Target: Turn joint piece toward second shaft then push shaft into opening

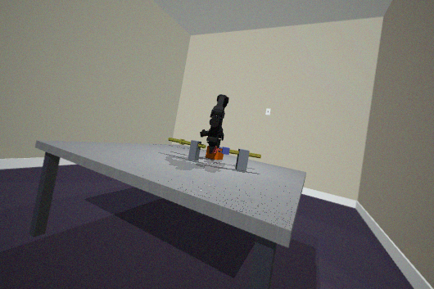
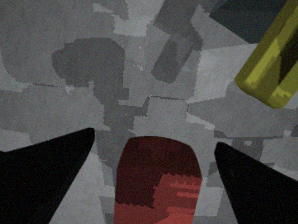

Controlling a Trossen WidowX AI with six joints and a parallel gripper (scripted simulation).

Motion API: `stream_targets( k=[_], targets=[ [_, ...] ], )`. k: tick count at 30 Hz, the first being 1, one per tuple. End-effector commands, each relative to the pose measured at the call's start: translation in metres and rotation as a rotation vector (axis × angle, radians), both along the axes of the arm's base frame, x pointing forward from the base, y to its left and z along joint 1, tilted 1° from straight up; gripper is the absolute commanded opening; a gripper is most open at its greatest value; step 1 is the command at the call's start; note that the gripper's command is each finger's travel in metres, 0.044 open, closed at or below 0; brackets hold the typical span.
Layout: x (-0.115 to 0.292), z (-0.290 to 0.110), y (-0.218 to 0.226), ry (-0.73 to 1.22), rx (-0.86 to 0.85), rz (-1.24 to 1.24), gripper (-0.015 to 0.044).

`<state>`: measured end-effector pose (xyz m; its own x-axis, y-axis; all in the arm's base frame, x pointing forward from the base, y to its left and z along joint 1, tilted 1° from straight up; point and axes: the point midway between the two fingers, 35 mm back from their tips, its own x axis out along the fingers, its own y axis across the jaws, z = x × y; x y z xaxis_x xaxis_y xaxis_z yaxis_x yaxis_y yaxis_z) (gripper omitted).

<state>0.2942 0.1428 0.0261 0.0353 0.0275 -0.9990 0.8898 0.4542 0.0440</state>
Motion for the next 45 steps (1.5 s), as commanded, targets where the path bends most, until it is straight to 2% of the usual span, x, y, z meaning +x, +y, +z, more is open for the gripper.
stream_targets(
  k=[1, 8, 18, 45],
  targets=[
    [-0.0021, -0.0089, -0.0006, 0.010, -0.005, -0.006, 0.0440],
    [-0.0021, -0.0175, 0.0000, 0.010, -0.005, -0.006, 0.0440],
    [-0.0021, -0.0175, 0.0000, 0.010, -0.005, -0.006, 0.0182],
    [-0.0021, -0.0175, 0.0000, 0.010, -0.005, -0.006, 0.0182]
  ],
)
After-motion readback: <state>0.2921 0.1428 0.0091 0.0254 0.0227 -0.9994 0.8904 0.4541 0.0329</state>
